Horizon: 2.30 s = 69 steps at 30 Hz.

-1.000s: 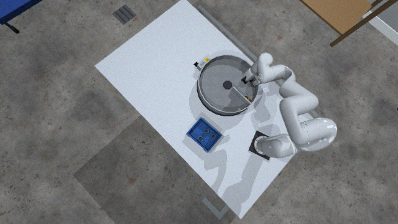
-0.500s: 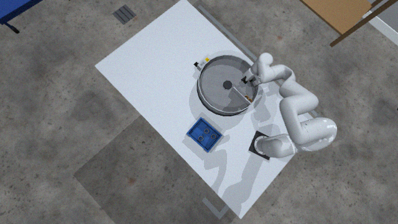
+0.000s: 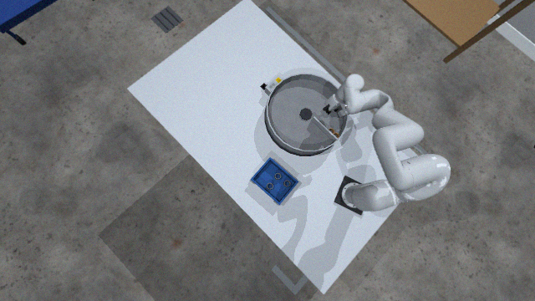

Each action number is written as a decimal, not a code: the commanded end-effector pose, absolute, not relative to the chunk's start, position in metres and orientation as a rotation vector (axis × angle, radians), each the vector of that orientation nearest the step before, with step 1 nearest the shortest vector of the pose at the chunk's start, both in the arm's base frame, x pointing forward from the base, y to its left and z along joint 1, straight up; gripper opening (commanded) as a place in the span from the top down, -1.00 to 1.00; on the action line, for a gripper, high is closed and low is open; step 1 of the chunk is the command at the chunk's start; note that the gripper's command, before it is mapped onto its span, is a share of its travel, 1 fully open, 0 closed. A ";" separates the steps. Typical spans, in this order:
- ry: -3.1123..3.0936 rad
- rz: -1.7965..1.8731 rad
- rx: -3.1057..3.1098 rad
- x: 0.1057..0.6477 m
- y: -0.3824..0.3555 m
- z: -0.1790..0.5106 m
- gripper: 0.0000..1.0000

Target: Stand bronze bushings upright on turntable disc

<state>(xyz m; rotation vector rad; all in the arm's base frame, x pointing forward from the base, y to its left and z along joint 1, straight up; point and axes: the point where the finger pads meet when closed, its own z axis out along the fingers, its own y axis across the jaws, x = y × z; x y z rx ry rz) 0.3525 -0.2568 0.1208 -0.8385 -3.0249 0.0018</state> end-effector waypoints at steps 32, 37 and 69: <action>-3.029 0.004 -0.840 0.354 -0.258 0.091 1.00; -3.029 0.004 -0.840 0.354 -0.258 0.086 1.00; -3.029 0.004 -0.840 0.354 -0.258 0.076 1.00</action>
